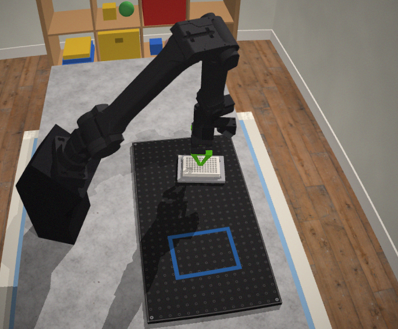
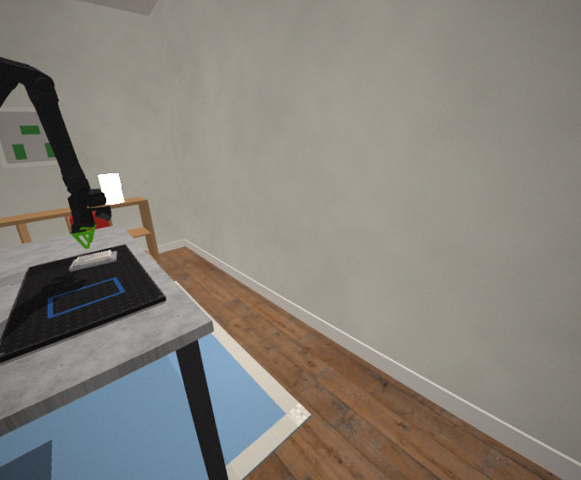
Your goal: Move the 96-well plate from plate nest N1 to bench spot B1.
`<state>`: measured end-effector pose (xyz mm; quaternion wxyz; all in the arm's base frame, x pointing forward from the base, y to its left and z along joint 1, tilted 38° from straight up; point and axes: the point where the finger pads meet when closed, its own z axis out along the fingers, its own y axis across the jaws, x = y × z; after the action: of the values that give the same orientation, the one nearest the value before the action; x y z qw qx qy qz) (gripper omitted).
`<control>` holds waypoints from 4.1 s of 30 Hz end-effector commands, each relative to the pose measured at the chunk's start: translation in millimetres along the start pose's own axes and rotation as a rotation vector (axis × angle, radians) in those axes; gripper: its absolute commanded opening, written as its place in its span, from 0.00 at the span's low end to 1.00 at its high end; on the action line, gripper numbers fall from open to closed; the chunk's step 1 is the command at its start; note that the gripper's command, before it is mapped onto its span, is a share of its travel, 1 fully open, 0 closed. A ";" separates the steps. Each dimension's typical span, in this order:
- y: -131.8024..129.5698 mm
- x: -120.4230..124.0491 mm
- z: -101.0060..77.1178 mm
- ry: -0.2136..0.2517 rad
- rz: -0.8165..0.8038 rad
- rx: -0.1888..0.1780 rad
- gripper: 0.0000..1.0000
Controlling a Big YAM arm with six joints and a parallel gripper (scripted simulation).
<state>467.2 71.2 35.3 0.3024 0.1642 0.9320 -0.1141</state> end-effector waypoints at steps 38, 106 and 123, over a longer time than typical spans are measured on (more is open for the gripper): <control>3.3 -16.9 59.1 -0.029 0.011 -0.013 1.00; 9.7 -11.7 24.8 -0.032 0.008 -0.026 0.00; 9.6 -12.3 -0.4 -0.034 0.009 -0.027 0.00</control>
<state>480.3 67.3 25.0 0.3085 0.1617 0.9309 -0.1105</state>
